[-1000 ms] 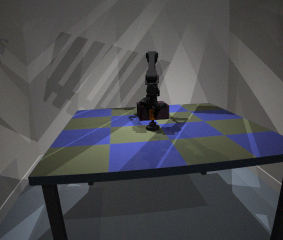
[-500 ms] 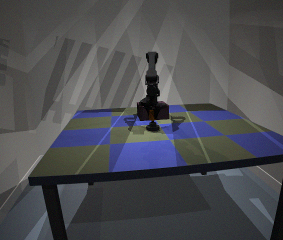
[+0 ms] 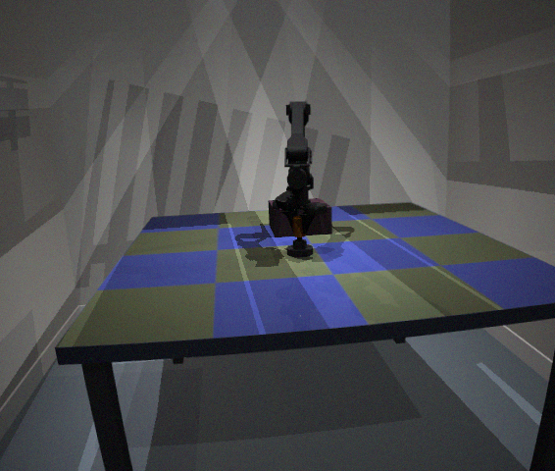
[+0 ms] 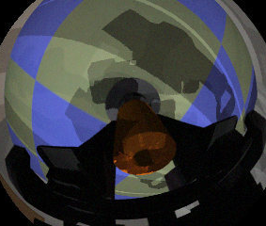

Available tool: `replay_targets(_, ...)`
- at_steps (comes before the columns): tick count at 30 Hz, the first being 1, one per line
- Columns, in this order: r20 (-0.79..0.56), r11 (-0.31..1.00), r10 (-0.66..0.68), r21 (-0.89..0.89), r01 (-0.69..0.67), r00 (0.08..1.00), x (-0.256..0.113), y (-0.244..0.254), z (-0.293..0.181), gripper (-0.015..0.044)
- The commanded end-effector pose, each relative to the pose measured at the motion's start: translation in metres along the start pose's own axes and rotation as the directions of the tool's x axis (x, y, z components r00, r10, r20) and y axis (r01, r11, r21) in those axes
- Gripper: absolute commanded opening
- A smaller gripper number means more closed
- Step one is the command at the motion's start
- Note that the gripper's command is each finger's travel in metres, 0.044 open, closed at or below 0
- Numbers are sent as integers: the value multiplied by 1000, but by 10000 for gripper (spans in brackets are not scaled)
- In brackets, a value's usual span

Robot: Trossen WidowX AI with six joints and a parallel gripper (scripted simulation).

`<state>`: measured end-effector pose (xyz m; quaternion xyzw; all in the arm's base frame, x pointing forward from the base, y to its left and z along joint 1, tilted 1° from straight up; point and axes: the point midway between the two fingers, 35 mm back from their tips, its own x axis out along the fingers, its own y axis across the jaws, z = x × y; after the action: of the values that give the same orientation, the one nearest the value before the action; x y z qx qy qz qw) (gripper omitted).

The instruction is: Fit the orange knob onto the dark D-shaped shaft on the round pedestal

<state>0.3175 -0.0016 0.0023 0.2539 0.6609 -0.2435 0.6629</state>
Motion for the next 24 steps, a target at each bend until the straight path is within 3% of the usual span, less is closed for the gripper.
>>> replay_targets(1,6,1000,-1,5,0,1000,-1,0,1,0)
replay_targets(7,6,1000,-1,14,1,1000,-5,-1,0,0)
replay_targets(13,6,979,-1,203,0,1000,-4,-2,-2,0)
replay_targets(24,5,977,-1,213,0,1000,-4,-4,-4,0)
